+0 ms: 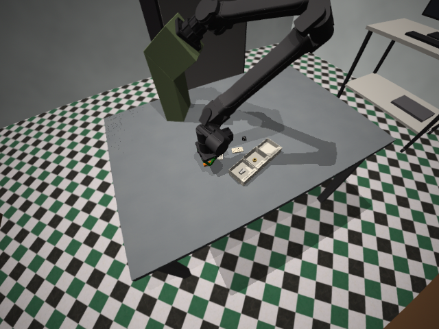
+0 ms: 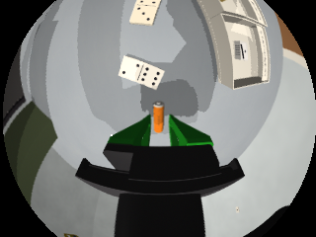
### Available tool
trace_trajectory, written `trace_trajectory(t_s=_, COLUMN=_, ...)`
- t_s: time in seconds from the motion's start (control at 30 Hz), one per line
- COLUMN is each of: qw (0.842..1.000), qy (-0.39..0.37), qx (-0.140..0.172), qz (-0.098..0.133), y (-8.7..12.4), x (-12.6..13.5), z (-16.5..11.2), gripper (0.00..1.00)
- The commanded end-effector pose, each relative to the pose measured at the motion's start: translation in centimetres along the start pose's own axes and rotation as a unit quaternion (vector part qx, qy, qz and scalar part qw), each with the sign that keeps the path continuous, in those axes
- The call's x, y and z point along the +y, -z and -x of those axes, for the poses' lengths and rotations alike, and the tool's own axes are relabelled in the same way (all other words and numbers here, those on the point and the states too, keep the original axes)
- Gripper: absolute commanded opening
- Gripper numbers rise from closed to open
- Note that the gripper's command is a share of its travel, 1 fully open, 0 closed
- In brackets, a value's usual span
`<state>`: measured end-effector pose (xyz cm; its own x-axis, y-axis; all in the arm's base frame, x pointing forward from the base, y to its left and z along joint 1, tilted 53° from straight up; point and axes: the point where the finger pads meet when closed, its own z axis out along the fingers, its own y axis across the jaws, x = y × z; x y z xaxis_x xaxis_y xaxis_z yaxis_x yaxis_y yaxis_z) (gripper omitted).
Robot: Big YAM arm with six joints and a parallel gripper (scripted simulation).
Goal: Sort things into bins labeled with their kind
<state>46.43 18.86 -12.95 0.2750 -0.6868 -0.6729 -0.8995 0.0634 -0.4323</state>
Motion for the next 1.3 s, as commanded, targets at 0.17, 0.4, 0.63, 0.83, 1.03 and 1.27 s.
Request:
trace_trajectory(t_s=0.17, qw=1.0, qy=-0.008, qx=-0.002, qz=0.001, y=-1.21, x=0.44, z=0.04, gripper=0.27)
trace_trajectory(t_s=0.4, qw=1.0, qy=-0.011, qx=0.001, qz=-0.001, y=-0.44, x=0.42, z=-0.33, gripper=0.27)
trace_trajectory(t_s=0.63, qw=1.0, qy=-0.011, qx=0.001, qz=-0.001, y=-0.46, x=0.41, z=-0.32, gripper=0.08)
trace_trajectory(t_s=0.83, qw=1.0, qy=-0.011, qx=0.001, qz=-0.001, y=-0.47, x=0.41, z=-0.33, gripper=0.08)
trace_trajectory(t_s=1.03, qw=1.0, qy=-0.011, qx=0.001, qz=-0.001, y=-0.48, x=0.41, z=-0.34, gripper=0.08)
trace_trajectory(t_s=1.27, qw=1.0, qy=-0.01, qx=-0.002, qz=0.0, y=-1.27, x=0.44, z=-0.18, gripper=0.08)
